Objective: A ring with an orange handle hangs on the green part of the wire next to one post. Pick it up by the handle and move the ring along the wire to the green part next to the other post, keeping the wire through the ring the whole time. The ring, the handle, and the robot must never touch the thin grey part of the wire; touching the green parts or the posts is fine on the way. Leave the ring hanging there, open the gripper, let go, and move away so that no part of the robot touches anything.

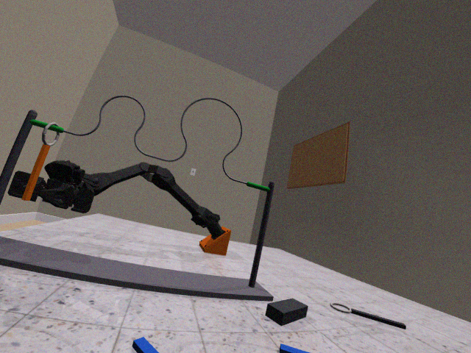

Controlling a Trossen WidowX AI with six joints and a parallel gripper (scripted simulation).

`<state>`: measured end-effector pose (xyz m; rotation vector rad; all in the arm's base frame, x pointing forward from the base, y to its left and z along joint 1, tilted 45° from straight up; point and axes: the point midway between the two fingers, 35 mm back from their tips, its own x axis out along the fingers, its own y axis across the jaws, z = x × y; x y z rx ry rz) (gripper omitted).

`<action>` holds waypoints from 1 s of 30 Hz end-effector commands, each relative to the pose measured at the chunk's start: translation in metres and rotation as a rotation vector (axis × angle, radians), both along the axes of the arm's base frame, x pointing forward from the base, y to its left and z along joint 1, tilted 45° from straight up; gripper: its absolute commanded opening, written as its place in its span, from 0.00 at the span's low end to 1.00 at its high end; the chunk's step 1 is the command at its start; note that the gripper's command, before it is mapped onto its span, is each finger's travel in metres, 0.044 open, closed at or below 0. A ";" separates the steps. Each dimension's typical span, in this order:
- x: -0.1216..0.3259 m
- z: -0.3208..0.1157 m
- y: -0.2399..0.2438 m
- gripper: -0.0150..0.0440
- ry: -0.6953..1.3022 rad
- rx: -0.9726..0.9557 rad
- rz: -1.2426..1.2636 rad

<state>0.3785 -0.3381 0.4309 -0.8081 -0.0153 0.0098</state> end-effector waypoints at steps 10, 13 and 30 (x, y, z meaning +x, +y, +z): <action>0.023 0.003 0.001 0.53 -0.005 0.000 -0.003; 0.027 0.003 0.001 0.53 -0.005 0.000 -0.003; 0.041 0.002 0.003 0.53 -0.006 0.001 -0.003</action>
